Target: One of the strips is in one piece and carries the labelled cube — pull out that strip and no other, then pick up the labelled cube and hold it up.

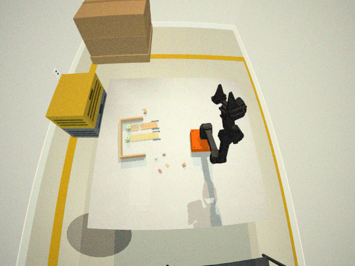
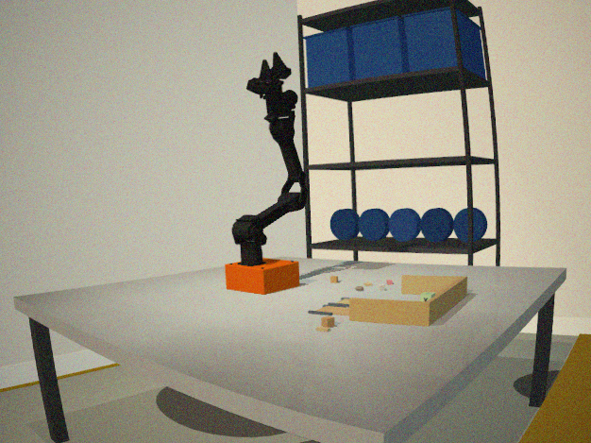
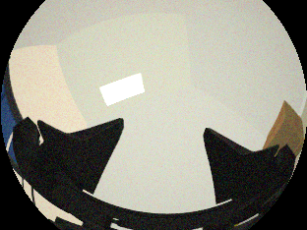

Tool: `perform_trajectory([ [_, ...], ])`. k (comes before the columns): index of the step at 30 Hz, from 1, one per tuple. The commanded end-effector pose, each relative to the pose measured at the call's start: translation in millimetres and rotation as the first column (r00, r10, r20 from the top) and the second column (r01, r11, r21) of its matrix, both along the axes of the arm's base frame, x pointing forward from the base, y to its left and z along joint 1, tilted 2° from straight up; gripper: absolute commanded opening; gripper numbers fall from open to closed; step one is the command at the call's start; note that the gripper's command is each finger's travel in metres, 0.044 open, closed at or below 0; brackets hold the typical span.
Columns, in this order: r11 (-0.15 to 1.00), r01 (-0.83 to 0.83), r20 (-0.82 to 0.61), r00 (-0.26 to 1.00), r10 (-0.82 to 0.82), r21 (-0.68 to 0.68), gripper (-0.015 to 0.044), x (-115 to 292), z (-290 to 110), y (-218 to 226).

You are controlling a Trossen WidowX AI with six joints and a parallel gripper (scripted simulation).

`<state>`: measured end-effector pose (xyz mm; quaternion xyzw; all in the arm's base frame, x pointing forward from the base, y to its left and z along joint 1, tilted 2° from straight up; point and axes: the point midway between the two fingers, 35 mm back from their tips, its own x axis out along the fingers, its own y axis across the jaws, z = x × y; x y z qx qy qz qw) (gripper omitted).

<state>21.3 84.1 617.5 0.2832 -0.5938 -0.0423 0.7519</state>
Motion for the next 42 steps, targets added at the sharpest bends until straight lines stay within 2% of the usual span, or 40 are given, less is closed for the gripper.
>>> perform_trajectory([
  [1, 1.0, 0.001, -0.003, 1.0, -0.001, 0.005, 0.04, -0.2, -0.2, -2.8],
  [5, 0.996, 0.015, -0.074, 0.997, -0.008, 0.092, 0.04, 3.5, -8.5, -58.5],
  [10, 0.98, 0.04, -0.227, 0.974, 0.006, 0.196, 0.04, 30.7, -34.0, -132.3],
  [16, 0.963, 0.07, -0.457, 0.887, 0.059, 0.26, 0.04, 89.2, -83.6, -195.1],
  [21, 0.964, 0.078, -0.656, 0.747, 0.112, 0.253, 0.04, 149.0, -138.3, -220.4],
  [26, 0.979, 0.046, -0.829, 0.541, 0.142, 0.198, 0.04, 208.3, -202.6, -220.0],
  [32, 0.993, -0.068, -0.964, 0.242, 0.107, 0.093, 0.04, 265.0, -287.6, -190.1],
  [37, 0.974, -0.226, -1.0, -0.005, 0.005, 0.006, 0.04, 291.9, -360.4, -148.9],
  [42, 0.899, -0.43, -0.964, -0.192, -0.184, -0.086, 0.04, 298.3, -428.8, -103.2],
])
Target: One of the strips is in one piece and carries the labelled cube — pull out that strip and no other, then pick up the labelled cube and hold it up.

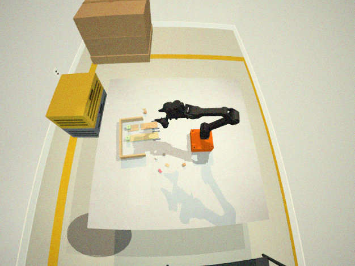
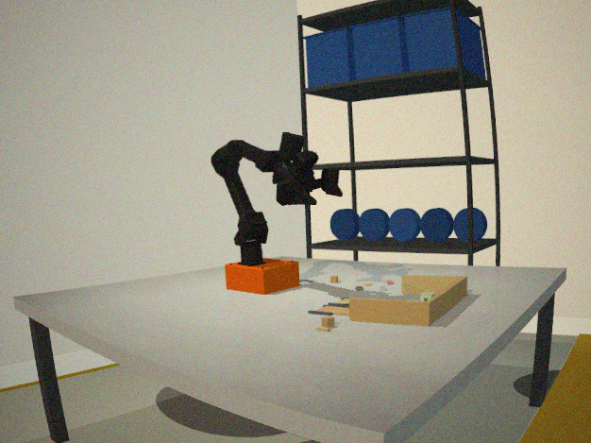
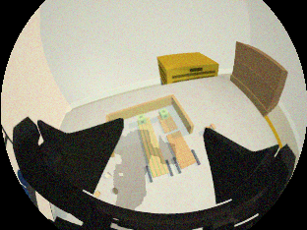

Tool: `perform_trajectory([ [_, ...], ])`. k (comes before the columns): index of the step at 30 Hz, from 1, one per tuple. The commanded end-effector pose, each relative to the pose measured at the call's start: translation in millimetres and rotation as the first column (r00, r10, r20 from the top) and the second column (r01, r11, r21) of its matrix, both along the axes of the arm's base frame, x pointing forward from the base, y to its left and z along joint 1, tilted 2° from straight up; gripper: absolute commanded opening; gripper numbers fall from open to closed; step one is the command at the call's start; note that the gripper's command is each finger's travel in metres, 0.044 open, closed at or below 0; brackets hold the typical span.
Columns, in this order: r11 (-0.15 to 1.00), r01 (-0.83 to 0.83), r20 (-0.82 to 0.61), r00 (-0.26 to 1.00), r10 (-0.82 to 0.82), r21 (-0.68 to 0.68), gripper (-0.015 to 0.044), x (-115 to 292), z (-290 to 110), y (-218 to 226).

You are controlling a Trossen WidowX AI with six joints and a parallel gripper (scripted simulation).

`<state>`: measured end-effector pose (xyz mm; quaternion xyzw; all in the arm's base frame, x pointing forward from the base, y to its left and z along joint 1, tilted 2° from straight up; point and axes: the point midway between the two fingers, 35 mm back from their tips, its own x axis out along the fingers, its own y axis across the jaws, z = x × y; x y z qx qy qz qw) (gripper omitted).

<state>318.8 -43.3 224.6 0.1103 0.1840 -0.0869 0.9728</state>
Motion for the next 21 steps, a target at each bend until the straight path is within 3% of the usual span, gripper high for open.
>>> perform_trajectory([
  [1, 0.979, -0.166, -0.154, 0.977, 0.147, -0.121, 0.04, -0.3, -48.9, 33.2],
  [4, 0.958, -0.236, -0.211, 0.957, 0.2, -0.161, 0.04, -2.9, -66.5, 45.4],
  [21, 0.958, -0.236, -0.211, 0.957, 0.2, -0.161, 0.04, -2.9, -66.5, 45.4],
])
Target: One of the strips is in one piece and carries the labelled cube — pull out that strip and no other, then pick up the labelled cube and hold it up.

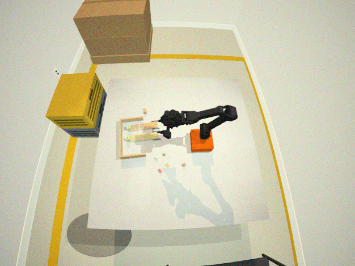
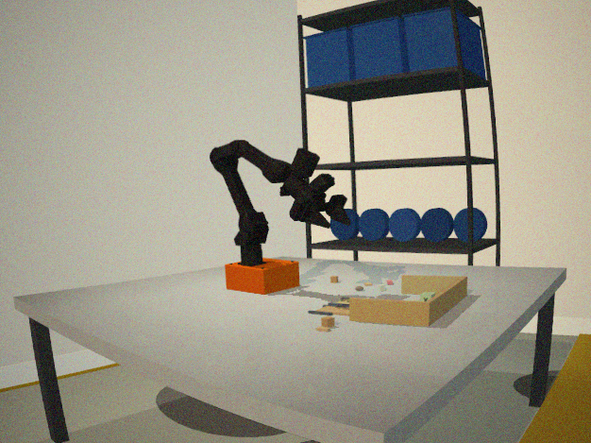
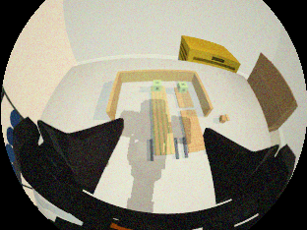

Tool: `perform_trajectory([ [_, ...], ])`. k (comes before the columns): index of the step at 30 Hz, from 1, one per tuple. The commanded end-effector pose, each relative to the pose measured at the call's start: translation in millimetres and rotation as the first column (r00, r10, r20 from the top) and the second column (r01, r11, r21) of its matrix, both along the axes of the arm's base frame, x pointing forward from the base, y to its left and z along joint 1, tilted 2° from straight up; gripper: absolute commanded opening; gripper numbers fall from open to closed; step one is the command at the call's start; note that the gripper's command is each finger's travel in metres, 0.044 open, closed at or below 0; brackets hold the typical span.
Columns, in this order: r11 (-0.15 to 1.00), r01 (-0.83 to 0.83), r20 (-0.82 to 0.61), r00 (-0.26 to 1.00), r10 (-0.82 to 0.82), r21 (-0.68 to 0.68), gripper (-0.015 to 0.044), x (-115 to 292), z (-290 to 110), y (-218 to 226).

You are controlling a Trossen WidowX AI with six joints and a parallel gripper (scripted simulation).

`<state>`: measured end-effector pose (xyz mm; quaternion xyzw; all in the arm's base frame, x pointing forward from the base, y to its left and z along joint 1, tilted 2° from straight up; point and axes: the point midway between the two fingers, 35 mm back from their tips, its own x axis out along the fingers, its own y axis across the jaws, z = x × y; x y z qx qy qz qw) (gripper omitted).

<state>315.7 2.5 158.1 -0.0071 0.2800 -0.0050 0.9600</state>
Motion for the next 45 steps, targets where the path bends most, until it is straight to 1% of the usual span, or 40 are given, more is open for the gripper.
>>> perform_trajectory([
  [1, 1.0, -0.001, 0.001, 1.0, 0.001, -0.006, 0.04, 0.2, 0.0, -0.3],
  [4, 1.0, -0.001, 0.001, 1.0, 0.001, -0.006, 0.04, 0.2, 0.0, -0.3],
  [6, 1.0, -0.004, -0.031, 1.0, 0.003, -0.012, 0.0347, 3.8, -1.9, -0.5],
  [11, 0.998, -0.034, -0.258, 0.966, 0.021, -0.044, 0.0216, 28.5, -19.6, -2.3],
  [15, 0.996, -0.068, -0.437, 0.899, 0.036, -0.058, 0.0111, 45.5, -39.0, -5.3],
  [19, 0.993, -0.106, -0.6, 0.798, 0.049, -0.06, 0.0006, 57.7, -62.3, -11.8],
  [24, 0.987, -0.154, -0.773, 0.631, 0.072, -0.034, 0.0, 67.0, -94.4, -20.4],
  [26, 0.986, -0.166, -0.81, 0.581, 0.08, -0.021, 0.0, 69.0, -103.2, -16.3],
  [33, 0.986, -0.167, -0.814, 0.575, 0.081, -0.02, 0.0, 69.5, -106.5, -15.9],
  [45, 0.986, -0.167, -0.814, 0.575, 0.081, -0.02, 0.0, 72.0, -126.2, -16.5],
])
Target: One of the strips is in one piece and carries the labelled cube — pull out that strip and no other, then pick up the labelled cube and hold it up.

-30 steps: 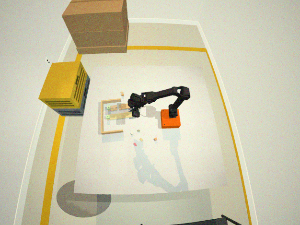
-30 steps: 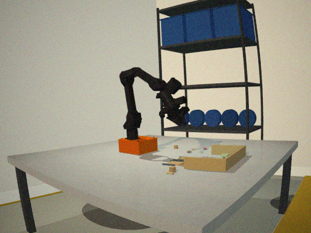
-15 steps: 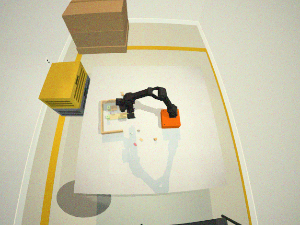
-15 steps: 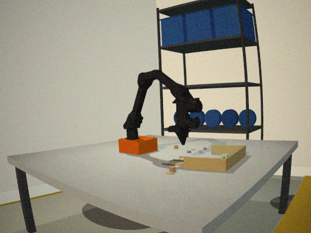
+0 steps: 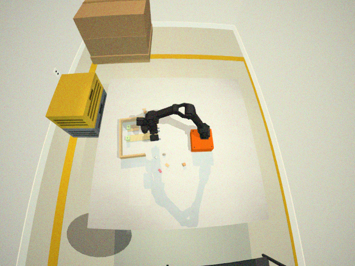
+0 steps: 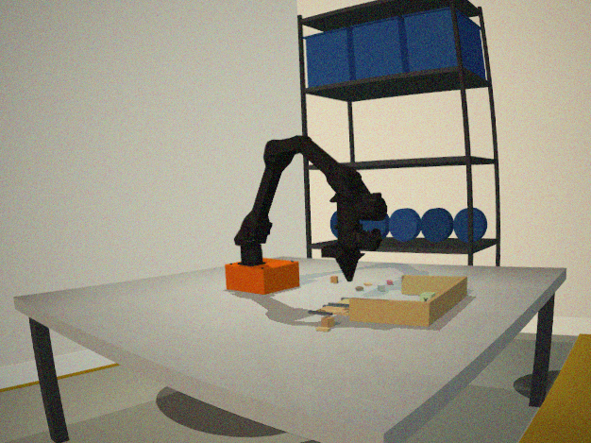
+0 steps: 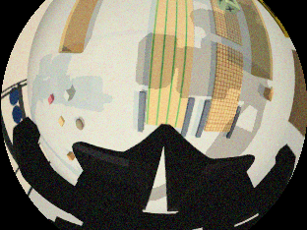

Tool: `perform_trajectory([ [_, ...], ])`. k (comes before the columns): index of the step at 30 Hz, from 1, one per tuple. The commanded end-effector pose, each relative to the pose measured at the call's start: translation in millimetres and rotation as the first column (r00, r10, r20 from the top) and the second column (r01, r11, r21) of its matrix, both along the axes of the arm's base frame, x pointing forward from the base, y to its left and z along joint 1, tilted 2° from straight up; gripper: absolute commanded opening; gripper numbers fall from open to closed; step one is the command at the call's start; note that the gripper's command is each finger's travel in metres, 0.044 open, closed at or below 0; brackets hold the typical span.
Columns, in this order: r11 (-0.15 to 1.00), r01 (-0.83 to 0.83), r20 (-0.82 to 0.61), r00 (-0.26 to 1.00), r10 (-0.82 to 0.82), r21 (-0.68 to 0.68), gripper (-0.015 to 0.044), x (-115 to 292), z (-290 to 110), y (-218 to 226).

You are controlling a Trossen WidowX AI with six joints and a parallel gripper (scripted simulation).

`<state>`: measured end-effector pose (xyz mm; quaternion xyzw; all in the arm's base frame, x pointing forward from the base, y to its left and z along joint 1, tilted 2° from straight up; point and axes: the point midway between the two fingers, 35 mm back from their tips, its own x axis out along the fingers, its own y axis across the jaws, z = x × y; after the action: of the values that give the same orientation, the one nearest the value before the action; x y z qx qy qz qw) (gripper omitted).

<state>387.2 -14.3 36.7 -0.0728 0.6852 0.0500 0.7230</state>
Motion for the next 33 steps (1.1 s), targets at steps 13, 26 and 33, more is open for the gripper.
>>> perform_trajectory([
  [13, 1.0, -0.005, 0.0, 1.0, 0.005, 0.003, 0.0, 2.2, -26.2, -0.9],
  [26, 1.0, -0.005, 0.0, 1.0, 0.005, 0.003, 0.0, 2.9, -47.2, -2.8],
  [33, 1.0, -0.005, 0.0, 1.0, 0.005, 0.003, 0.0, 2.9, -52.8, -3.4],
])
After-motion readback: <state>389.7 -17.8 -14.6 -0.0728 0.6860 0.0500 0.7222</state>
